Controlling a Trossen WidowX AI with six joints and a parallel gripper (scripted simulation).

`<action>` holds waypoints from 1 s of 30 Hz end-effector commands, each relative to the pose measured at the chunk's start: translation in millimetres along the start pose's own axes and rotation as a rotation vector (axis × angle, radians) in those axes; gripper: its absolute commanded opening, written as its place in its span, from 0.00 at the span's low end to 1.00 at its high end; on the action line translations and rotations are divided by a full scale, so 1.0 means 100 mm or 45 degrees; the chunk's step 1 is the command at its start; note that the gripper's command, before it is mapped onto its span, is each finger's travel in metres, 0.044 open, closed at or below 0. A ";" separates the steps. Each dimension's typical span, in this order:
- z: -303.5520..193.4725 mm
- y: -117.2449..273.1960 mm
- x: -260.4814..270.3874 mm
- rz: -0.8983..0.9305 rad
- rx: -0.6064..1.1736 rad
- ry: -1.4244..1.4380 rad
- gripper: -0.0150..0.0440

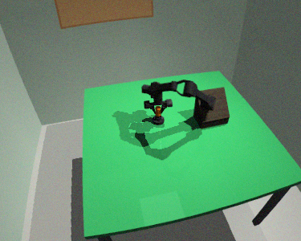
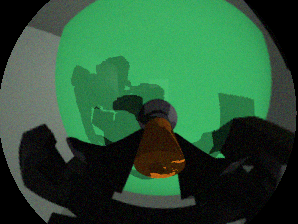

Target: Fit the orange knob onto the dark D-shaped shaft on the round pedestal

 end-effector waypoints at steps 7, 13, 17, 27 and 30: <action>0.00 0.01 0.01 0.002 0.000 -0.007 0.25; -0.01 0.04 0.01 0.002 0.000 -0.039 0.25; -0.01 0.03 0.01 0.002 0.000 -0.221 0.25; 0.00 0.00 0.00 0.002 0.000 -0.274 0.25; 0.00 -0.01 0.00 0.002 0.000 -0.274 0.25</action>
Point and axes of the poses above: the point midway between the two fingers, 35 mm back from their tips, its own y axis back along the fingers, its own x axis across the jaws, z = x × y, the point moved 5 cm from there along y, back along the fingers, and after that the axes turned 2 degrees about -y, right-handed, at the moved point
